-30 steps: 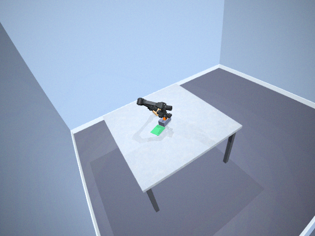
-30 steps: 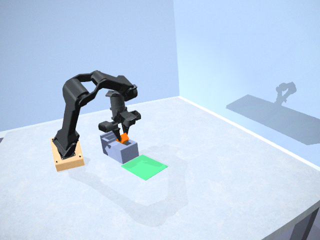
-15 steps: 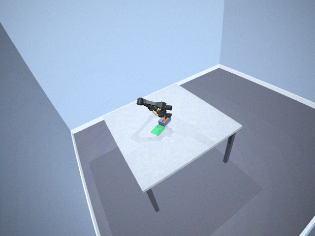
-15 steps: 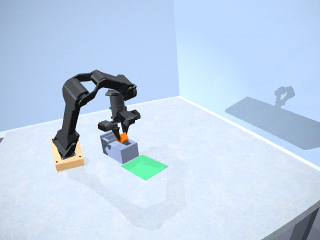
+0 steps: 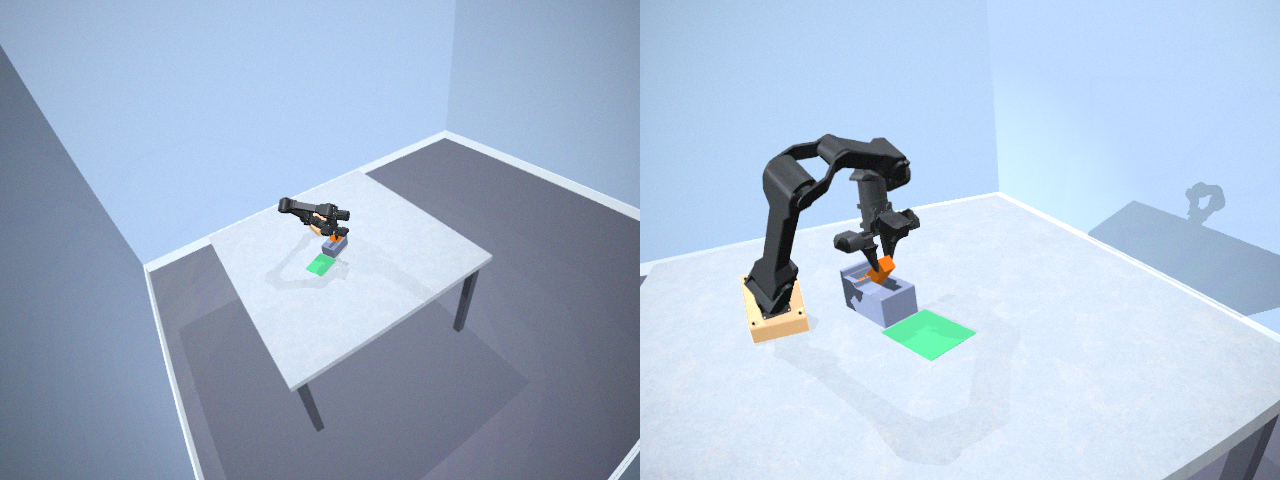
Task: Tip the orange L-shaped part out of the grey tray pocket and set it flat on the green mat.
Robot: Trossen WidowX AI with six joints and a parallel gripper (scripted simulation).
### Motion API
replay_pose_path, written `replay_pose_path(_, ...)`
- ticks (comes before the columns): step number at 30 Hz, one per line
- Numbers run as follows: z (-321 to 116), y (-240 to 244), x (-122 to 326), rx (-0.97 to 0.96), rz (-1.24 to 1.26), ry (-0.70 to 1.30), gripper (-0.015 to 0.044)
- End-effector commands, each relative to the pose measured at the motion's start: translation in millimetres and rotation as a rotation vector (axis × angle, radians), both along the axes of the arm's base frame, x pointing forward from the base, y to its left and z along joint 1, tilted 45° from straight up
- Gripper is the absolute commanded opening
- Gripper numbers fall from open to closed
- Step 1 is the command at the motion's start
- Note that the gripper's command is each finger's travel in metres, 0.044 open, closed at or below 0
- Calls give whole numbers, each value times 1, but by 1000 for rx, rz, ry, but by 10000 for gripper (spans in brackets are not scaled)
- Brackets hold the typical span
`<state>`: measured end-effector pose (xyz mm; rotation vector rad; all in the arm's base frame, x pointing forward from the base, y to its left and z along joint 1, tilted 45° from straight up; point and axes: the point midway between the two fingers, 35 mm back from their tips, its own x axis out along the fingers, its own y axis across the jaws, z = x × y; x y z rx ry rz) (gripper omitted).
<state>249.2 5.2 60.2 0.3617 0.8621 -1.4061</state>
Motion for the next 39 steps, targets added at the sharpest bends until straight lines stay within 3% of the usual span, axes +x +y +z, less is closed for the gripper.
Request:
replay_pose_path(1,6,7,2,6,-1,-8,0)
replay_pose_path(39,42,43,5,7,-1,-6,0)
